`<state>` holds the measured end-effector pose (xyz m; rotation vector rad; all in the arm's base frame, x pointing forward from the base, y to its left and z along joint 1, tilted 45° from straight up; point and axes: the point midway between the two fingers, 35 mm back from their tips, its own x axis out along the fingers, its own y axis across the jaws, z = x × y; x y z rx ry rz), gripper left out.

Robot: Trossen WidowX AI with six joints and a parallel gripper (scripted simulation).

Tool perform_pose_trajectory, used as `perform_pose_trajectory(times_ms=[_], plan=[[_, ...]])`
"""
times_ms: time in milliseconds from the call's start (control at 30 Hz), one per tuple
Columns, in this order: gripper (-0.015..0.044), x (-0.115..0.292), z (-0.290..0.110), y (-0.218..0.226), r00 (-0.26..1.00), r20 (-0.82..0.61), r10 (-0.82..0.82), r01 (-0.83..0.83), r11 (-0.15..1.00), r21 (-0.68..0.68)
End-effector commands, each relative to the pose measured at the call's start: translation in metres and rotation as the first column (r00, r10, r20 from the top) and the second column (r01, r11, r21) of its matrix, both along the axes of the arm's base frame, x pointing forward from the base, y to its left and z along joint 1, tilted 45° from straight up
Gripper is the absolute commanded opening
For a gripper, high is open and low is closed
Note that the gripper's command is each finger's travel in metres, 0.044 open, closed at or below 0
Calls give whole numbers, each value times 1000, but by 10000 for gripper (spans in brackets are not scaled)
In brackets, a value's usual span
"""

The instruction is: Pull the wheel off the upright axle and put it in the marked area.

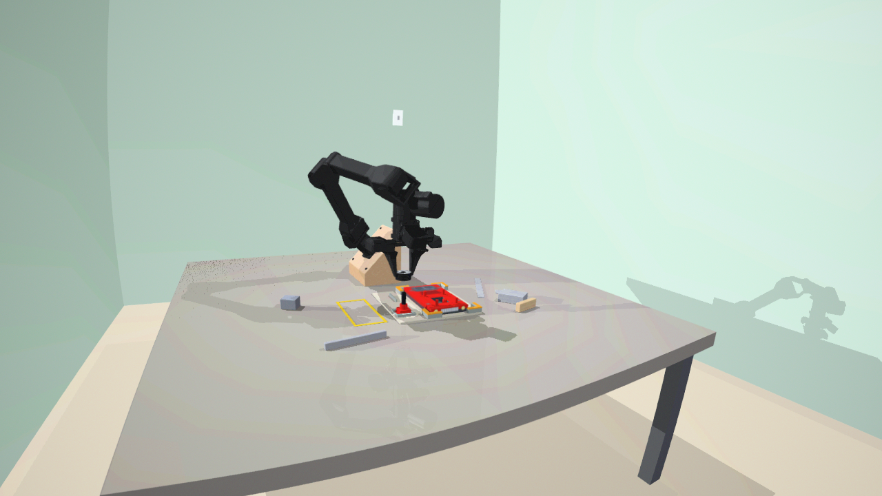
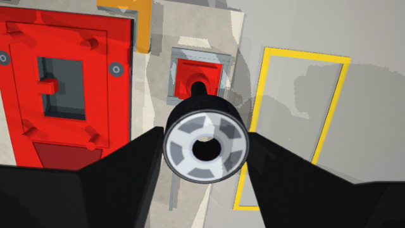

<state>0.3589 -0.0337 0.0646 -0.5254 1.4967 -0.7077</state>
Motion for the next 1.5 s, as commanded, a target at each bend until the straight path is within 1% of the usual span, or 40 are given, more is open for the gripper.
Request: perform_pose_trajectory(times_ms=[0, 1133, 1300, 1467], plan=[[0, -3, 3, -5, 1000, -4, -2, 2, 1000, 0], [0, -59, 66, -53, 1000, 0, -3, 3, 1000, 1], [0, -68, 72, -58, 1000, 1, -4, 4, 1000, 0], [0, -68, 69, -61, 1000, 1, -4, 4, 1000, 0]])
